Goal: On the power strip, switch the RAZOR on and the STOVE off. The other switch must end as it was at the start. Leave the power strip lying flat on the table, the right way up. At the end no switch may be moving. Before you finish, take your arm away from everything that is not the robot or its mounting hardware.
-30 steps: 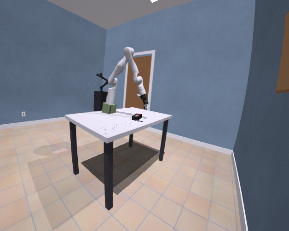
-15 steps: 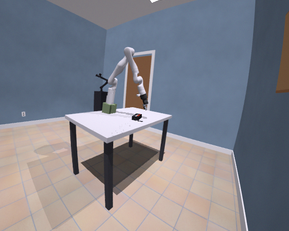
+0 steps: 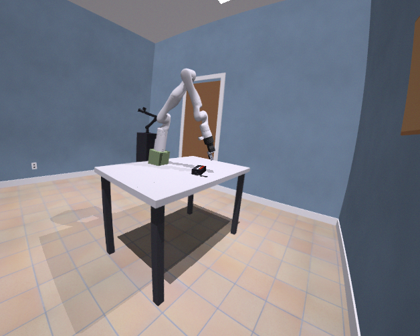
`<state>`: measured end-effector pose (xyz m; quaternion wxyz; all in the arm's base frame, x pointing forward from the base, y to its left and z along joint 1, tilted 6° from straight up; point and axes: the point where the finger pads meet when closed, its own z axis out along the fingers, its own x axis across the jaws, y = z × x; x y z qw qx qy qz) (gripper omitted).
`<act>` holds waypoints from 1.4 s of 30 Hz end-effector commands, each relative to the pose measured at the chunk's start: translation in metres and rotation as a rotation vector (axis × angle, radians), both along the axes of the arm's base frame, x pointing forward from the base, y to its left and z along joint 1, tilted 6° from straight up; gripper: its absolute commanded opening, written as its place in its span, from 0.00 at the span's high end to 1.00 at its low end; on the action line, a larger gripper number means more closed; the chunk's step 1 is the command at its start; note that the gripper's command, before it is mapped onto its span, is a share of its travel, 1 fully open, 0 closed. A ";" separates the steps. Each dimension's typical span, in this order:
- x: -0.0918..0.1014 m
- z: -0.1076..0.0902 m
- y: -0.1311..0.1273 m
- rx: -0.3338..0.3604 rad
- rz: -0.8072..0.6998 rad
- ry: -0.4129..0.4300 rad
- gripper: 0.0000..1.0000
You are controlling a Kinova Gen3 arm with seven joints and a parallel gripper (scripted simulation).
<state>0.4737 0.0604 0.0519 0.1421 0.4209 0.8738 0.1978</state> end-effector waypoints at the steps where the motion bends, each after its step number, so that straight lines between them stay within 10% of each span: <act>1: 0.001 0.001 0.002 0.000 0.004 -0.003 0.00; 42: -0.005 -0.005 -0.005 -0.015 -0.055 0.043 0.00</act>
